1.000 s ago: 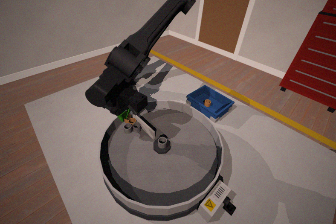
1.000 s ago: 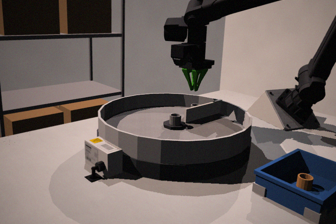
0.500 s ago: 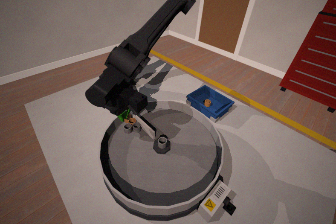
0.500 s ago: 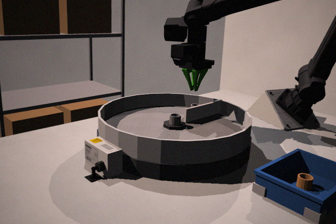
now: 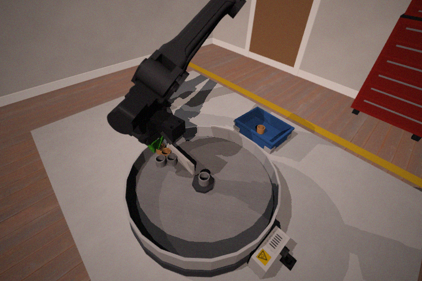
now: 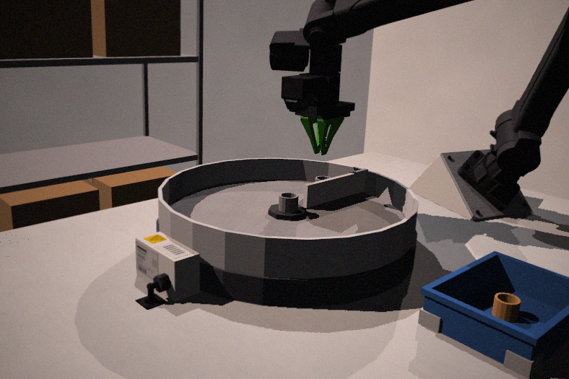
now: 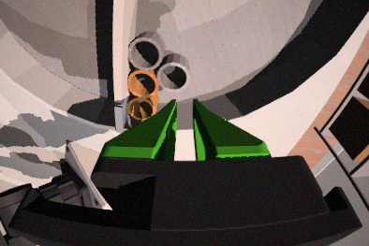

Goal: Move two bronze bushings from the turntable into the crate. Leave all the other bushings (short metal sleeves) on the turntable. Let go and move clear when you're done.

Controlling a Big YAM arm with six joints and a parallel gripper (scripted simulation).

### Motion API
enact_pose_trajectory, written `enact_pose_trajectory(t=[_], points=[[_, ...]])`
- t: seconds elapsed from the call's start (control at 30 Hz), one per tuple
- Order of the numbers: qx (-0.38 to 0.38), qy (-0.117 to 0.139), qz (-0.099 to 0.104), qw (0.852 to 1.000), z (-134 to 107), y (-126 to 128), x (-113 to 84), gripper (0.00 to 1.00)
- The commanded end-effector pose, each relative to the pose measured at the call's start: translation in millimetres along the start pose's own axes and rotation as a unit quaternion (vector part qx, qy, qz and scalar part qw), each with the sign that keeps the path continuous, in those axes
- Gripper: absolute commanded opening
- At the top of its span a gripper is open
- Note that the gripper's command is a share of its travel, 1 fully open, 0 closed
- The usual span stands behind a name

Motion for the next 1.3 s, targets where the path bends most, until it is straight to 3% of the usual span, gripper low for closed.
enact_pose_trajectory(t=[0.0,1.27], points=[[-0.019,-0.004,-0.021,1.0,16.6,-15.1,-16.0,0.13],[-0.014,-0.004,-0.018,1.0,15.0,-16.9,-13.7,0.13]])
Point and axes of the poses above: the point where the finger pads meet when closed, its own x axis out along the fingers, its own y axis across the jaws, z = x × y, the point moved 4 cm from there along -x, back along the fingers, and after that the axes turned 11 degrees about -x, right-handed, at the moved point
